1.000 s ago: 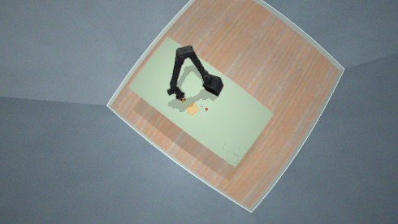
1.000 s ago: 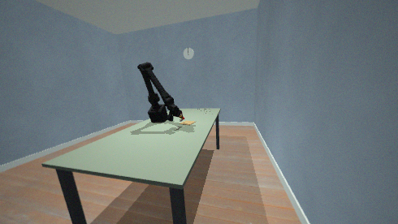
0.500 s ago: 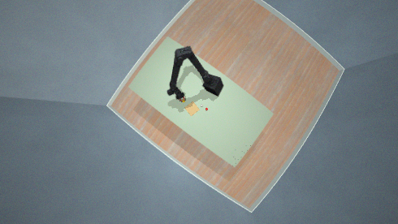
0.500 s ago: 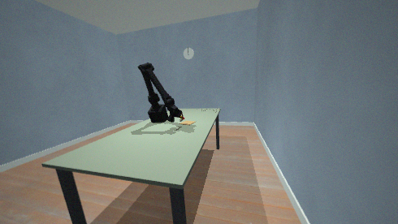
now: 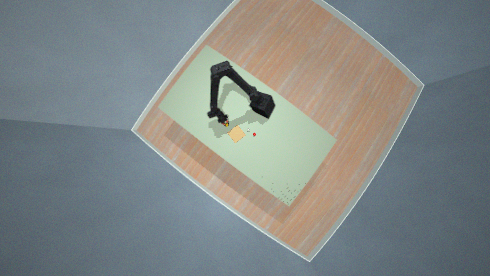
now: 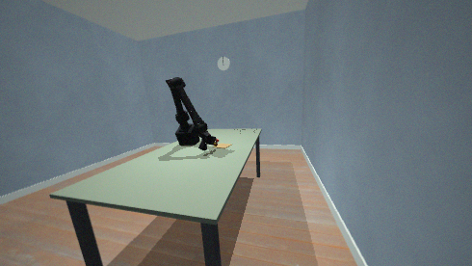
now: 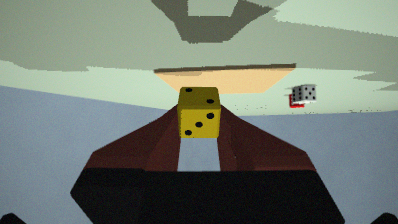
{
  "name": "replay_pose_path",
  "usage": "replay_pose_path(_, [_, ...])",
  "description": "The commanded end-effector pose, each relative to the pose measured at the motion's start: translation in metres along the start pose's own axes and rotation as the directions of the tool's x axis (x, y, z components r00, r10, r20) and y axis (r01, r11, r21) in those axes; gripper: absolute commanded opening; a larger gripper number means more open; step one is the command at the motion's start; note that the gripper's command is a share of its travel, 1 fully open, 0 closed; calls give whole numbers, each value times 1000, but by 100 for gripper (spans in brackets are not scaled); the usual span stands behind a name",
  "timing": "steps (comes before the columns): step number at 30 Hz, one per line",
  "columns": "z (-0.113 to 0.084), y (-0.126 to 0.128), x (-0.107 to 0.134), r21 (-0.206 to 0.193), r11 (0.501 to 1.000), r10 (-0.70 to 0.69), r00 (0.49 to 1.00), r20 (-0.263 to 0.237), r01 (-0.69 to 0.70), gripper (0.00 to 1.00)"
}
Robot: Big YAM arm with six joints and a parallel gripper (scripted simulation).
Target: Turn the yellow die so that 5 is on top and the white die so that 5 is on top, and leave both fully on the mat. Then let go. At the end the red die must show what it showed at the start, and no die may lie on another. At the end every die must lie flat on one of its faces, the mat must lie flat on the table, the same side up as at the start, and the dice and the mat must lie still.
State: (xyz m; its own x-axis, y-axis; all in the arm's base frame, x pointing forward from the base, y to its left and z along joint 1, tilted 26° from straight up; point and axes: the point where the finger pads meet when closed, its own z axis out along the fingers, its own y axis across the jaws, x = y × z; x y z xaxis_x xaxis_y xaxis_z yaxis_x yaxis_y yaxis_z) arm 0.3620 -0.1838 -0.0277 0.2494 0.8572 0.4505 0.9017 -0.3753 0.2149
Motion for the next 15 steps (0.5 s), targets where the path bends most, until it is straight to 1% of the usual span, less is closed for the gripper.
replay_pose_path(1, [6, 12, -9, -21, 999, -32, 999, 3, 32, 19])
replay_pose_path(4, [9, 11, -16, -23, 999, -29, 1000, 4, 29, 19])
replay_pose_path(7, [10, 10, -15, -22, 999, -33, 999, 3, 33, 19])
replay_pose_path(10, [13, 11, -19, -22, 999, -29, 1000, 3, 30, 19])
replay_pose_path(13, [16, 6, -17, -11, 1000, -29, 1000, -1, 29, 19])
replay_pose_path(15, [15, 7, -17, -15, 999, -31, 1000, 1, 31, 19])
